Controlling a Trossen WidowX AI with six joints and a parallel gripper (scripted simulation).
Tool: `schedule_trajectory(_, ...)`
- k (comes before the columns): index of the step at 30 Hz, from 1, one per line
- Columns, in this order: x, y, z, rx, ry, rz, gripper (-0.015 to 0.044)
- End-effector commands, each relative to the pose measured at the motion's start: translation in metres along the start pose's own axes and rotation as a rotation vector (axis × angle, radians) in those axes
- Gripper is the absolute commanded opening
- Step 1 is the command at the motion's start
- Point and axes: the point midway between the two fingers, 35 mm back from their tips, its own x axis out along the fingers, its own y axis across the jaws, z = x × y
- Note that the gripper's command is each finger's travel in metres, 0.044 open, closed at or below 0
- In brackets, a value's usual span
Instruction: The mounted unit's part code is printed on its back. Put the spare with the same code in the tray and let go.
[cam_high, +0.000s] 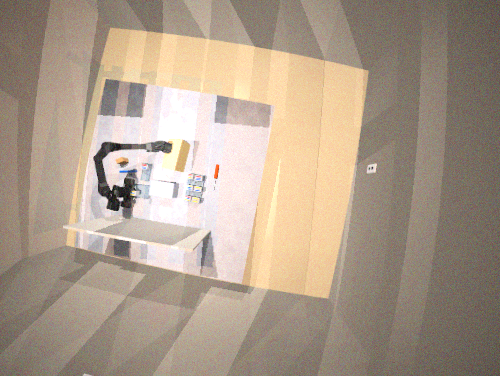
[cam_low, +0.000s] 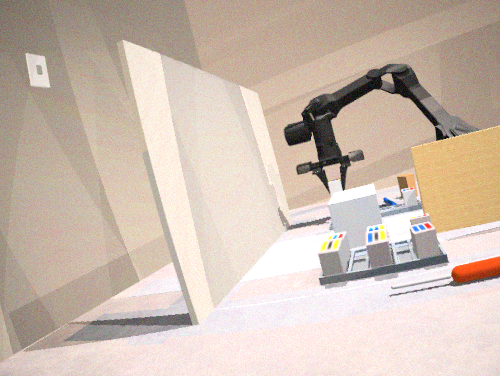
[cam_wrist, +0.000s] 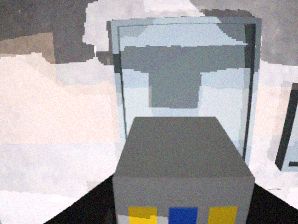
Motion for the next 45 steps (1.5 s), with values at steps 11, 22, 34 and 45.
schedule_trajectory(11, 0.013, -0.002, 0.001, -0.006, -0.006, -0.007, 0.0000)
schedule_trajectory(22, 0.022, -0.003, 0.001, -0.005, -0.007, -0.009, 0.0000)
schedule_trajectory(34, 0.032, -0.005, 0.002, -0.004, -0.008, -0.011, 0.0000)
schedule_trajectory(45, 0.040, -0.006, 0.002, -0.003, -0.010, -0.012, 0.0000)
